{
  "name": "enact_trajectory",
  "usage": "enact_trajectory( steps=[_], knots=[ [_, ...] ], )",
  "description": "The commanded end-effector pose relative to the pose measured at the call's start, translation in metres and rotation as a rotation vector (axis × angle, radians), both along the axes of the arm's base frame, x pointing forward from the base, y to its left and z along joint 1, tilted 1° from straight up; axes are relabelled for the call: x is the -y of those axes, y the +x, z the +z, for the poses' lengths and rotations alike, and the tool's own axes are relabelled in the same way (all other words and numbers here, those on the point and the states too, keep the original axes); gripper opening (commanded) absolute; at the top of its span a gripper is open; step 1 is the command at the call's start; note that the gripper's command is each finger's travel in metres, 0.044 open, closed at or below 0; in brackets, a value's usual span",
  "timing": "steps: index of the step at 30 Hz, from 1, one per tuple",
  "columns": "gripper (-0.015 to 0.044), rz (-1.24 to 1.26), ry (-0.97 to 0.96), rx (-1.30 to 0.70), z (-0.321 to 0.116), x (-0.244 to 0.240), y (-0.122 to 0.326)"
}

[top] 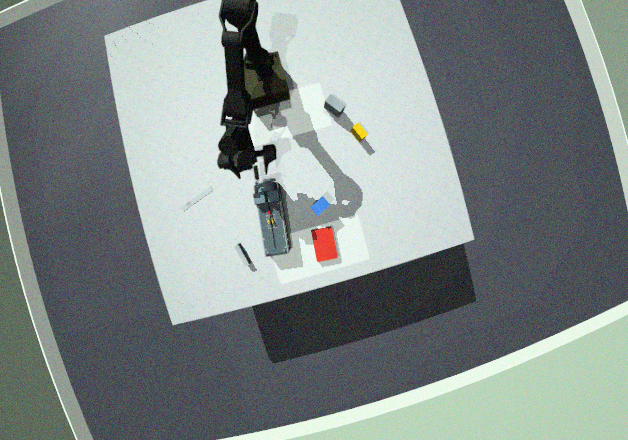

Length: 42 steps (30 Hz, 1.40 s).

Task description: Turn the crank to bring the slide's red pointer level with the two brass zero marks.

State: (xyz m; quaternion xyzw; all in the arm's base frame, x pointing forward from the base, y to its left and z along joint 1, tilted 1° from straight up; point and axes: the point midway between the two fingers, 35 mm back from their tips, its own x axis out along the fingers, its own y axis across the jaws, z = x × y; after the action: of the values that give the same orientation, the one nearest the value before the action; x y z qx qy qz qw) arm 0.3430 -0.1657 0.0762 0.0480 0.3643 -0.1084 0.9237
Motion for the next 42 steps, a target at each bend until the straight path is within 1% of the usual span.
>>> enact_trajectory(
  steps=[1,42],
  knots=[
    [0.0440,0.006,-0.003,-0.003,-0.024,-0.002,-0.002],
    [0.0440,0.007,-0.003,-0.003,-0.085,-0.002,-0.001]
  ],
)
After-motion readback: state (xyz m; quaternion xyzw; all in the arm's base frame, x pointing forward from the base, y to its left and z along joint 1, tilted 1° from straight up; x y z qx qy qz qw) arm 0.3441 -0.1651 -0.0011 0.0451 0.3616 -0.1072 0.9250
